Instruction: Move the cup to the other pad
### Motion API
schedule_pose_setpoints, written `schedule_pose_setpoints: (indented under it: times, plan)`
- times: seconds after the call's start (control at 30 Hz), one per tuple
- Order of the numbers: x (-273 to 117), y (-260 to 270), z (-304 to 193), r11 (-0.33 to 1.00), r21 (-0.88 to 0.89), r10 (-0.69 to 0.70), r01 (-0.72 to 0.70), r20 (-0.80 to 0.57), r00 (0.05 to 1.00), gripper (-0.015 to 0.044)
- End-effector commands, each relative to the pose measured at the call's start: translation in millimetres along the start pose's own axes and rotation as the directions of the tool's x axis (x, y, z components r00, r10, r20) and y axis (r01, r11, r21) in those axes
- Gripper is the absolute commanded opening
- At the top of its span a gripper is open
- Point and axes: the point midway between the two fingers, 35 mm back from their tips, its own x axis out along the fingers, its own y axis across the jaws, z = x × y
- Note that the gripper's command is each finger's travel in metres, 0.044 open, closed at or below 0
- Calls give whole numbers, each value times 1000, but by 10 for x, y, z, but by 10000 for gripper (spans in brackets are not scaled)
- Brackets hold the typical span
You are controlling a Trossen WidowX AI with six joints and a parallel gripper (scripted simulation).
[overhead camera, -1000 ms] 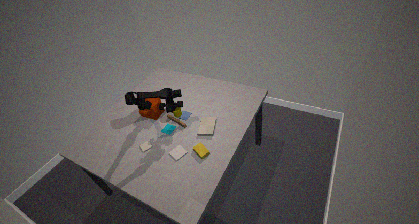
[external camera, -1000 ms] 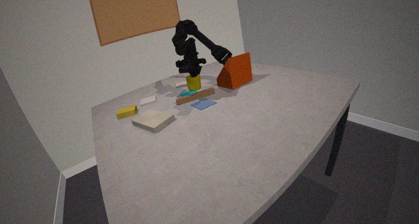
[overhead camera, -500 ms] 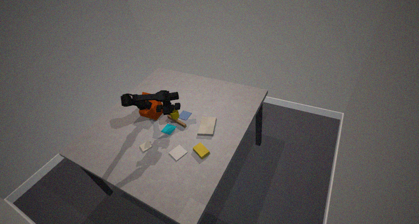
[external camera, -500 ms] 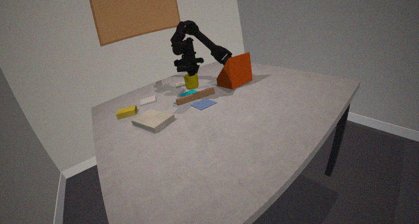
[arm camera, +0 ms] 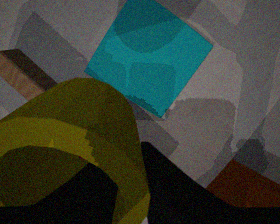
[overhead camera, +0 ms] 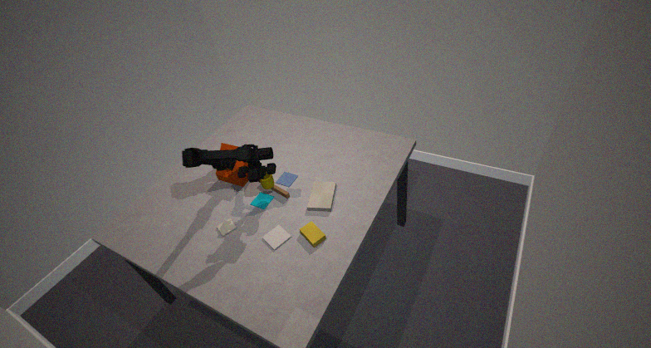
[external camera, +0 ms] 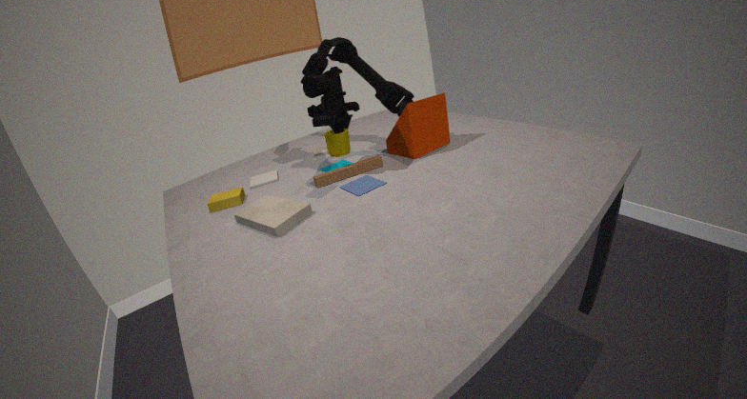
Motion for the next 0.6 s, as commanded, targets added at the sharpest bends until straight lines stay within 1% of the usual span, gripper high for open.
schedule_pose_setpoints:
  times: [0.0,0.57]
  plan:
    - [12,-68,51,1000,-6,-6,6,2,1000,0]
    - [19,-316,298,1000,-7,-7,7,3,1000,0]
